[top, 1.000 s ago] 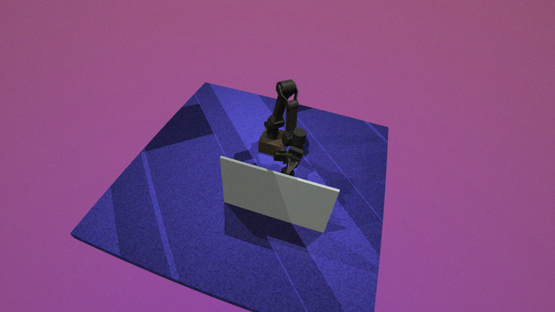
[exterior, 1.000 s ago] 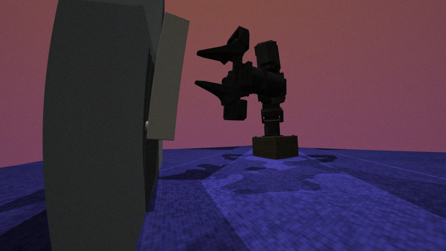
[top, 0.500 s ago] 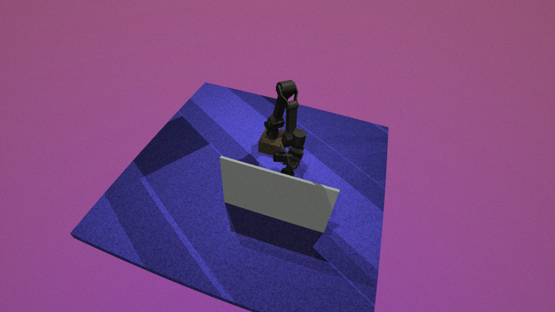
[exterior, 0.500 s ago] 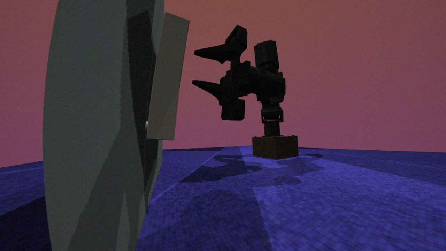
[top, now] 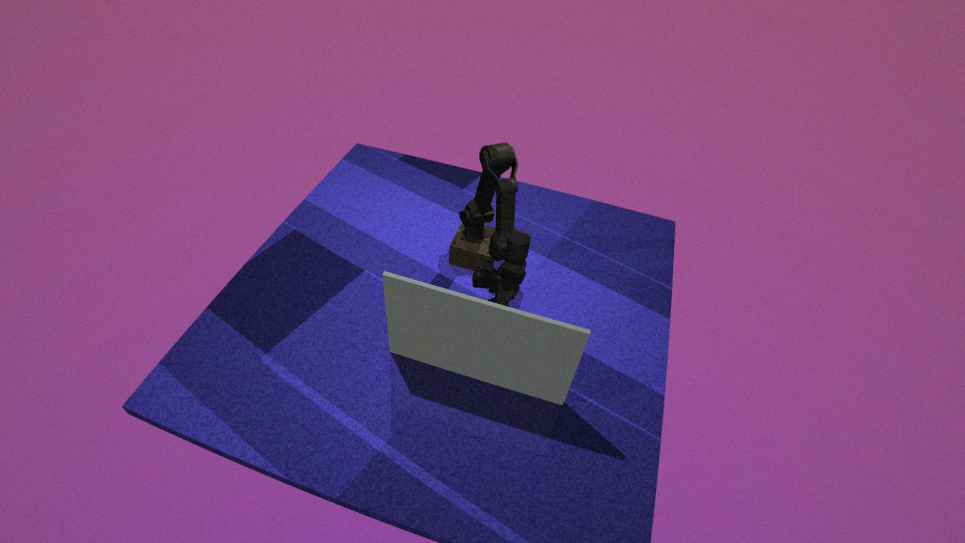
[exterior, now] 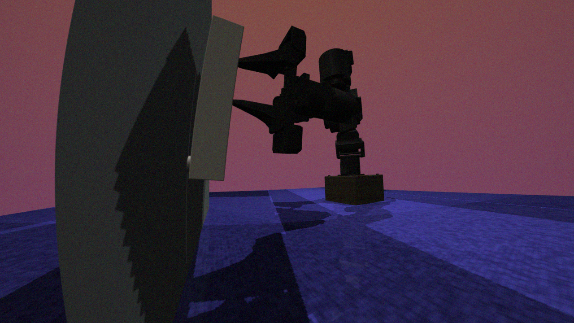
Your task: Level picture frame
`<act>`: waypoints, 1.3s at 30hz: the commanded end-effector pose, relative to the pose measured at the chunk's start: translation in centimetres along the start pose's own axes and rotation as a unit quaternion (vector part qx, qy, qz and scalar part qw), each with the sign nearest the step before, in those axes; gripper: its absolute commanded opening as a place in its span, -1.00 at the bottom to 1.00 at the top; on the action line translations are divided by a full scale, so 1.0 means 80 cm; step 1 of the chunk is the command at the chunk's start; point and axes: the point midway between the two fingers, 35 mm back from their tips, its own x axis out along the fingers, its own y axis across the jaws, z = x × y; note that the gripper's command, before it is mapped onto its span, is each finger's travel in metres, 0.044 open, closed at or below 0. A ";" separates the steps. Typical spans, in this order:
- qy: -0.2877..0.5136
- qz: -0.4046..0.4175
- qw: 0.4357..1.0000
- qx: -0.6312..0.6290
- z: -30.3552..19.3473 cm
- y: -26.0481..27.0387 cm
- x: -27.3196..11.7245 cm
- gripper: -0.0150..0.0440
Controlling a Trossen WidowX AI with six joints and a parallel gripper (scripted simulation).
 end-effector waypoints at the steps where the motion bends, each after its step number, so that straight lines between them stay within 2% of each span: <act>1: 0.001 0.000 1.000 0.001 0.000 -0.001 0.010 0.39; 39: 0.001 0.000 1.000 0.001 0.000 -0.001 0.018 0.39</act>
